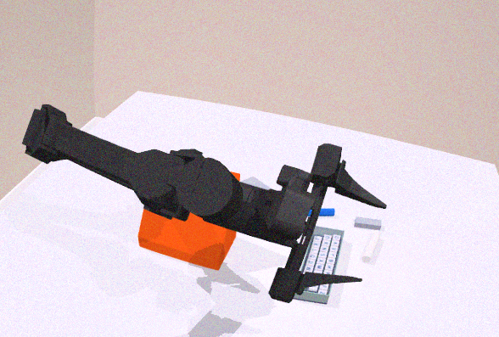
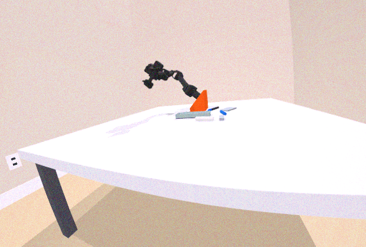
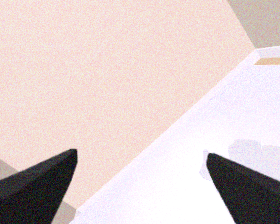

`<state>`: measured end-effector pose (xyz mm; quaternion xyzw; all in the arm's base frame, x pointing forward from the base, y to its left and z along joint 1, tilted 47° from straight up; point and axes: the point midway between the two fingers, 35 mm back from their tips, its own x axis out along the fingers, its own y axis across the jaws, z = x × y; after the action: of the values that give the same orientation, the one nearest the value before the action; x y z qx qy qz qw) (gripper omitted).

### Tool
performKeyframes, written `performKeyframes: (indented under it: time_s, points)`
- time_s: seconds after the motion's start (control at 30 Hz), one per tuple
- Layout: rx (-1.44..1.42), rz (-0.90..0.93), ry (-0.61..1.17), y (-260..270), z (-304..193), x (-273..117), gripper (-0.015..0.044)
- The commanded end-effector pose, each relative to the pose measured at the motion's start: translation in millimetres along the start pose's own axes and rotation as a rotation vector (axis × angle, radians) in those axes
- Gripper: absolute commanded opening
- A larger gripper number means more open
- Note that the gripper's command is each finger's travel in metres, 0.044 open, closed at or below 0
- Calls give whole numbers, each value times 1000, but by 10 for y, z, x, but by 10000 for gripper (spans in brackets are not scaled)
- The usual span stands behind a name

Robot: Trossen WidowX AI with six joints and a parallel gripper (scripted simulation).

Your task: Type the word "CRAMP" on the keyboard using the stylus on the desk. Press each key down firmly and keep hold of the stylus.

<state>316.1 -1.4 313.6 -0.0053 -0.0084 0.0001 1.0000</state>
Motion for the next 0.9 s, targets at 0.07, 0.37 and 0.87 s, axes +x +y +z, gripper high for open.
performKeyframes:
  time_s: [0.07,0.37,0.87]
  points:
    - [26,-7,101,43,-219,136,361]
    - [53,-115,687,375,-1624,515,125]
    - [-430,-464,1362,651,-3439,-74,0]
